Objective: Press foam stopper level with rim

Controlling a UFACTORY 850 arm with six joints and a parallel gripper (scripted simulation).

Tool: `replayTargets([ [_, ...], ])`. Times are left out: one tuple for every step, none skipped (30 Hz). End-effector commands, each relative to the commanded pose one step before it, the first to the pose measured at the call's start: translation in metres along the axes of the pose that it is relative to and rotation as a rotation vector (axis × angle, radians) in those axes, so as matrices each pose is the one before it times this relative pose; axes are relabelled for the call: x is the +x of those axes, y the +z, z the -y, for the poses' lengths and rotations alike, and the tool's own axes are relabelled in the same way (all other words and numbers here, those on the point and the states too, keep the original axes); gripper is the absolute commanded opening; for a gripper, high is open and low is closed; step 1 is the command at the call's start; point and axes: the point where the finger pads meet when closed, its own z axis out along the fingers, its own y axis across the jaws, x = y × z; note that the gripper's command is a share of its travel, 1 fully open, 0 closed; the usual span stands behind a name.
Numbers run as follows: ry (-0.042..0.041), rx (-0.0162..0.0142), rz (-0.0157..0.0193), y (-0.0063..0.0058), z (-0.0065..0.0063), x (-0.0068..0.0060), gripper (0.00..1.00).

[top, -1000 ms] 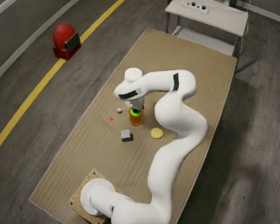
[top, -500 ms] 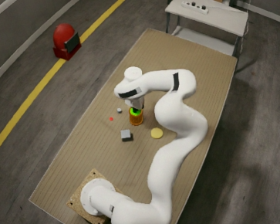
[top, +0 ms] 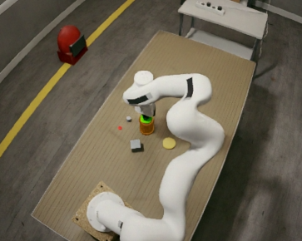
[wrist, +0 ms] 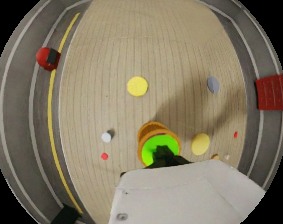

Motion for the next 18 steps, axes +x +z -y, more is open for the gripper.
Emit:
replayTargets([
  [0.0007,0.00061,-0.00172,-0.00385,0.00006,0.00083,0.0],
  [0.0,0.0,0.0,-0.00044,0.0,0.0,0.0],
  [0.0,0.0,0.0,-0.00042,0.0,0.0,0.0],
  [0.0,0.0,0.0,-0.0004,0.0,0.0,0.0],
  [0.0,0.0,0.0,-0.00038,0.0,0.0,0.0],
  [0.0,0.0,0.0,-0.00036,0.0,0.0,0.0],
  [0.0,0.0,0.0,-0.00034,0.0,0.0,0.0],
  [0.0,0.0,0.0,-0.00031,0.0,0.0,0.0],
  [0.0,0.0,0.0,0.0,0.0,0.0,0.0],
  [0.0,0.0,0.0,0.0,0.0,0.0,0.0],
  [0.0,0.0,0.0,-0.00029,0.0,0.0,0.0],
  [0.0,0.0,0.0,-0.00027,0.0,0.0,0.0],
  [0.0,0.0,0.0,-0.00025,0.0,0.0,0.0],
  [0.0,0.0,0.0,-0.00023,0.0,0.0,0.0],
  [0.0,0.0,0.0,-0.00021,0.0,0.0,0.0],
  [0.0,0.0,0.0,-0.00019,0.0,0.0,0.0],
  [0.0,0.0,0.0,-0.00017,0.0,0.0,0.0],
  [0.0,0.0,0.0,-0.00015,0.0,0.0,0.0],
])
